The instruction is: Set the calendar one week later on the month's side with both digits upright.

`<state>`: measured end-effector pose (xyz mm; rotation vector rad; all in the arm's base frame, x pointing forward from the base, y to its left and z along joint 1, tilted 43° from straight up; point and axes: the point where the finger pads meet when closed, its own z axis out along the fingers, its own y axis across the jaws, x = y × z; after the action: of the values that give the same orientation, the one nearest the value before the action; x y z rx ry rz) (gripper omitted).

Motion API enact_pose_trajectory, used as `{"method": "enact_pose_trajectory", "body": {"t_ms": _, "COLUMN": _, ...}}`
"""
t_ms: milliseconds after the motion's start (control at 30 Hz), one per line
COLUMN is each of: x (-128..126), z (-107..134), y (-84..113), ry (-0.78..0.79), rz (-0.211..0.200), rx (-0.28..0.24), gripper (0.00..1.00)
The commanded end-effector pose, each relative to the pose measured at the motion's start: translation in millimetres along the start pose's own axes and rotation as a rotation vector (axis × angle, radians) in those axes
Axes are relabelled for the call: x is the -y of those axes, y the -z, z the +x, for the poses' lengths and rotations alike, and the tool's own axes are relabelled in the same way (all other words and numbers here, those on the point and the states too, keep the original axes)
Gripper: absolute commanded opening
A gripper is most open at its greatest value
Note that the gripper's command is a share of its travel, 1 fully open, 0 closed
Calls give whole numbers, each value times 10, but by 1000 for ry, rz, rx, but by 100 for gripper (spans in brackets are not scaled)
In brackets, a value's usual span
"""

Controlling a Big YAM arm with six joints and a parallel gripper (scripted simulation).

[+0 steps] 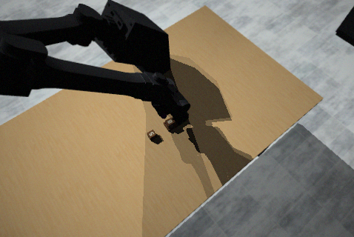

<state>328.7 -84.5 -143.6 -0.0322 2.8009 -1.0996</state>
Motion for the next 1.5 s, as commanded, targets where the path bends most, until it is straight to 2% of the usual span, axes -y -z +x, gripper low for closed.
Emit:
{"method": "enact_pose_trajectory", "body": {"t_ms": 0, "x": 17, "z": -10, "y": 23, "ry": -12, "rz": 1, "rx": -1, "gripper": 45}}
{"method": "enact_pose_trajectory", "body": {"t_ms": 433, "x": -2, "z": 11, "y": -40, "ry": -6, "rz": 0, "rx": -6, "gripper": 45}}
{"method": "enact_pose_trajectory", "body": {"t_ms": 467, "x": -25, "z": -45, "y": 3, "ry": 0, "rz": -3, "rx": 15, "gripper": 45}}
{"method": "enact_pose_trajectory", "body": {"t_ms": 567, "x": 7, "z": -7, "y": -74, "ry": -5, "rz": -2, "rx": -3, "gripper": 45}}
{"method": "enact_pose_trajectory", "body": {"t_ms": 1000, "x": 3, "z": -25, "y": -199, "ry": -7, "rz": -2, "rx": -2, "gripper": 45}}
{"method": "enact_pose_trajectory", "body": {"t_ms": 1033, "x": -70, "z": -91, "y": -122, "ry": 13, "rz": -6, "rx": 28, "gripper": 45}}
{"method": "enact_pose_trajectory", "body": {"t_ms": 1100, "x": -3, "z": -26, "y": -241, "ry": -5, "rz": -2, "rx": -1, "gripper": 45}}
{"method": "enact_pose_trajectory", "body": {"t_ms": 1467, "x": -3, "z": -24, "y": -416, "ry": -6, "rz": -2, "rx": -2, "gripper": 45}}
